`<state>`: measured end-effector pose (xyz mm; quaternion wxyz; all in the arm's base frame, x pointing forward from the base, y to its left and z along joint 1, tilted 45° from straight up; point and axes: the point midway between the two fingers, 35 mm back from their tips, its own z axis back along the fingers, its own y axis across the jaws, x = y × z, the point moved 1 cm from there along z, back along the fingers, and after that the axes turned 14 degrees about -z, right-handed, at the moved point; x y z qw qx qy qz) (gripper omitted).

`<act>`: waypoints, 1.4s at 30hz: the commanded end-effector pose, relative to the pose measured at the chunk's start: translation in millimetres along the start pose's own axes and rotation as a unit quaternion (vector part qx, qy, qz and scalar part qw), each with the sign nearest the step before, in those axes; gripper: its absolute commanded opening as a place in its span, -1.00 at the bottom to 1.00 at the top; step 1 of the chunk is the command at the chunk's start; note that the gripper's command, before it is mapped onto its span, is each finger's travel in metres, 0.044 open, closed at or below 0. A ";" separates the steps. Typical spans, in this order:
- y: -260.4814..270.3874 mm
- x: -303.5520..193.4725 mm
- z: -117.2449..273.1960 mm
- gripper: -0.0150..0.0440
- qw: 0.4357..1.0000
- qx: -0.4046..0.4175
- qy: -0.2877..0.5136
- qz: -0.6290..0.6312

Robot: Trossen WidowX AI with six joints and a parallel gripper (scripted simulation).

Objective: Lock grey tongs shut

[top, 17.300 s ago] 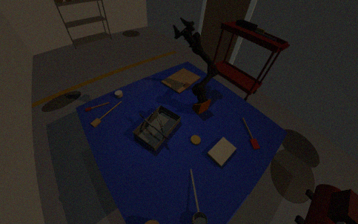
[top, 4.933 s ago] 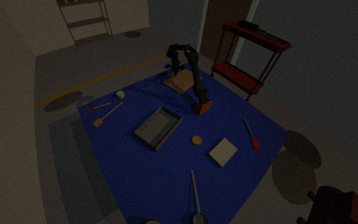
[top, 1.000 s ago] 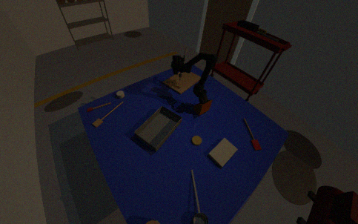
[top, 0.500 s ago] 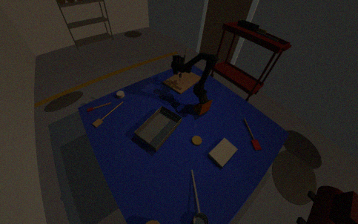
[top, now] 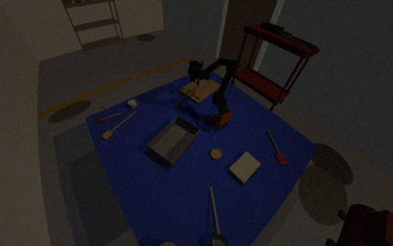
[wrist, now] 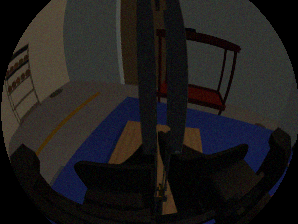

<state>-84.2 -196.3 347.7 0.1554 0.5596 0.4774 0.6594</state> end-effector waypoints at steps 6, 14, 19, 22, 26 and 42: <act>13.4 1.3 -9.5 -1.00 0.999 0.018 0.006 0.029; 37.9 -0.8 -31.9 -1.00 0.993 0.052 0.042 0.094; 46.4 -2.5 -44.7 -1.00 0.987 0.063 0.075 0.127; 48.9 -4.0 -51.8 -1.00 0.983 0.065 0.099 0.143; 50.4 -5.7 -60.5 -1.00 0.975 0.064 0.134 0.165; 34.1 -5.6 -76.1 -1.00 0.933 0.015 0.303 0.193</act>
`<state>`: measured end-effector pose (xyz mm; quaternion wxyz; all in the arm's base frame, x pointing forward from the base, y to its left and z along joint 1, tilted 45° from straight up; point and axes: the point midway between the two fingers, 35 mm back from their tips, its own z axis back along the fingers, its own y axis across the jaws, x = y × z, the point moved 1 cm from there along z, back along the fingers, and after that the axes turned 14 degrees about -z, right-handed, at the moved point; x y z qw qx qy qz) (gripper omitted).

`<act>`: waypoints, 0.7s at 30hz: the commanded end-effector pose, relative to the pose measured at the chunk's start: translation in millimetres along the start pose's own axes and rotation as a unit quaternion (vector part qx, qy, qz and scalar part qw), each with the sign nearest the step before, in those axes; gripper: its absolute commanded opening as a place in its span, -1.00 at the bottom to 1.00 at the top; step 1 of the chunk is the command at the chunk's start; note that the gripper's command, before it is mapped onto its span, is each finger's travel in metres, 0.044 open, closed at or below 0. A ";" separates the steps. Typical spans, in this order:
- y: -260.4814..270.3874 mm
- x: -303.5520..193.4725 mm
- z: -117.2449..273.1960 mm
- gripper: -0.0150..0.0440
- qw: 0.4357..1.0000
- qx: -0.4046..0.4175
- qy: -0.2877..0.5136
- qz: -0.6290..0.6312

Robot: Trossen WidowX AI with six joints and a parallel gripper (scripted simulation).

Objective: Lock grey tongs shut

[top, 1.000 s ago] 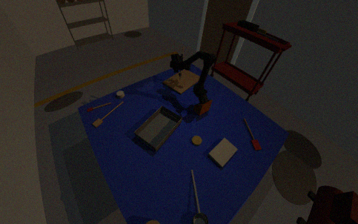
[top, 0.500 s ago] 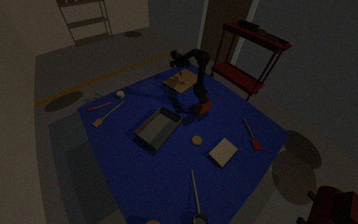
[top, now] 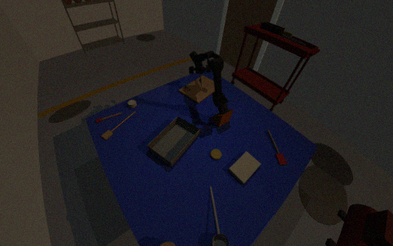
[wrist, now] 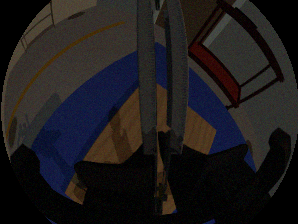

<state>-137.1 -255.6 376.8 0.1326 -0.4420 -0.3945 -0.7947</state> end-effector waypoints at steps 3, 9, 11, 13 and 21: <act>-7.6 1.2 3.7 -1.00 0.998 -0.007 0.064 -0.019; -16.7 -1.9 11.1 -1.00 0.989 -0.017 0.136 -0.049; -19.7 -3.0 14.7 -1.00 0.985 -0.021 0.159 -0.063; -22.3 -4.1 18.9 -1.00 0.980 -0.025 0.183 -0.078; -28.4 -7.4 39.6 -1.00 0.951 -0.036 0.267 -0.151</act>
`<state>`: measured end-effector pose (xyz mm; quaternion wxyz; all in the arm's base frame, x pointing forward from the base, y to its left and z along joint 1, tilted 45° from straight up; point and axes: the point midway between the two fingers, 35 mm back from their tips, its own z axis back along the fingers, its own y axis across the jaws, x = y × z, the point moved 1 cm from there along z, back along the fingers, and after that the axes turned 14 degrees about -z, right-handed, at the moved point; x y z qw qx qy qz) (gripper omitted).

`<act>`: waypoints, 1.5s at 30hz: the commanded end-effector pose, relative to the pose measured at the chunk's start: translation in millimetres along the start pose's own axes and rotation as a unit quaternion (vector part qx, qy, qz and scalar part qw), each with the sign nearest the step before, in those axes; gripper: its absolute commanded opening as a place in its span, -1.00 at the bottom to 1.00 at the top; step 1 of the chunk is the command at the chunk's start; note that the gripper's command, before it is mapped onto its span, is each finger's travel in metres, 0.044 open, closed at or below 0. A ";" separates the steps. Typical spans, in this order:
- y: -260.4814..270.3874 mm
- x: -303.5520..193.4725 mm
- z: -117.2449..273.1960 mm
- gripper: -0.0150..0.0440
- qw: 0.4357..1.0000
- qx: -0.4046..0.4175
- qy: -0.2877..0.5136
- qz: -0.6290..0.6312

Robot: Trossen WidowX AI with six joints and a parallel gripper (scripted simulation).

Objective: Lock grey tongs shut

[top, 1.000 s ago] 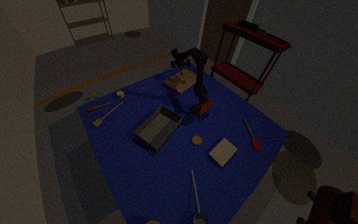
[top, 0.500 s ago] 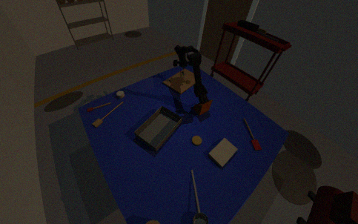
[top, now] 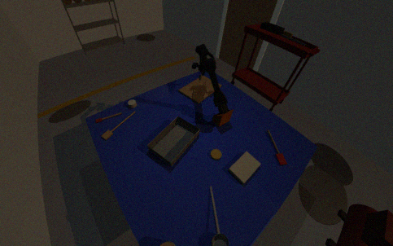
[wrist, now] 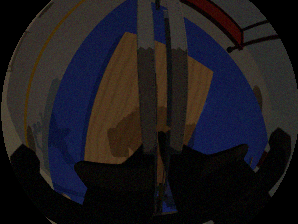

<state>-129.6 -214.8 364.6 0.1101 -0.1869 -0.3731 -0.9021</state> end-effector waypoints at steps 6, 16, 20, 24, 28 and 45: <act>-3.0 -10.3 20.9 -1.00 0.994 0.007 0.076 -0.082; -3.0 -10.3 19.8 -1.00 0.993 0.007 0.077 -0.084; -2.9 -9.8 14.3 -1.00 0.993 0.007 0.077 -0.084; -2.7 -9.4 7.9 -1.00 0.993 0.007 0.078 -0.084; -2.5 -9.2 1.4 -1.00 0.993 0.006 0.078 -0.084; -1.7 -10.4 -26.2 -1.00 0.993 0.006 0.078 -0.084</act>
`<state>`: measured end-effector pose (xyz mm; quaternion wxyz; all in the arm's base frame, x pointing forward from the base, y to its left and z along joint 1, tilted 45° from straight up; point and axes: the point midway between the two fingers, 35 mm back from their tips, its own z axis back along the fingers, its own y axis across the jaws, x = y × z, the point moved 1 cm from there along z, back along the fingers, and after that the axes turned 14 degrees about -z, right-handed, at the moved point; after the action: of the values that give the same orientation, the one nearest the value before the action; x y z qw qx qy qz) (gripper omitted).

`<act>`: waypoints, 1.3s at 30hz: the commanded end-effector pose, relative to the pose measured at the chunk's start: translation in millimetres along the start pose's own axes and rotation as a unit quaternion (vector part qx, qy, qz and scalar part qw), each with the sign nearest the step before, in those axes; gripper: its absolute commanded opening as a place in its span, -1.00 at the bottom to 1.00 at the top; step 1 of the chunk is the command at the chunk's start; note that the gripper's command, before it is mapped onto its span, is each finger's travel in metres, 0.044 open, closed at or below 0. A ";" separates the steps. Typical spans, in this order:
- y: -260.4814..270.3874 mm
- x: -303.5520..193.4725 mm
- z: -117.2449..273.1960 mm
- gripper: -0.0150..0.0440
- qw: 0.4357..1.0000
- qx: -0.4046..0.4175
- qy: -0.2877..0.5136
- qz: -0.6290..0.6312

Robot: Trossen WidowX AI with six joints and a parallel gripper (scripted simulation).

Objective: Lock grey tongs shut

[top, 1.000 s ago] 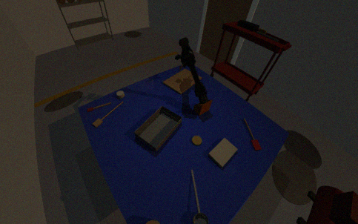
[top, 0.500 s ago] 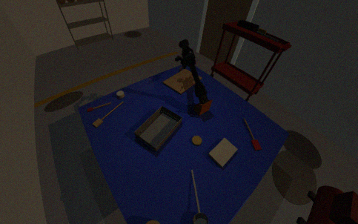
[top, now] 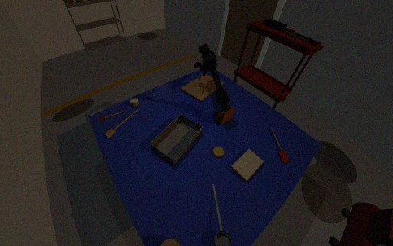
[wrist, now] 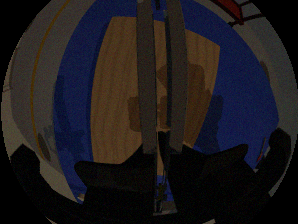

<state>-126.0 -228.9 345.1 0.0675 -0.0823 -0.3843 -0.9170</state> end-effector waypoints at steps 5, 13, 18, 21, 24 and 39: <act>-0.3 1.3 -12.3 -1.00 1.000 -0.001 -0.002 -0.003; -0.3 1.1 -25.4 -1.00 1.000 -0.001 -0.002 -0.003; -0.3 0.6 -33.5 -1.00 1.000 0.000 -0.002 -0.003; -0.4 0.2 -38.4 -1.00 1.000 0.000 -0.002 -0.003; -0.5 -0.3 -43.3 -1.00 1.000 0.000 -0.002 -0.004; -1.5 -4.5 -67.5 -1.00 1.000 0.002 -0.003 -0.005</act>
<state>-128.1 -273.4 299.7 0.0662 -0.0814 -0.3870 -0.9161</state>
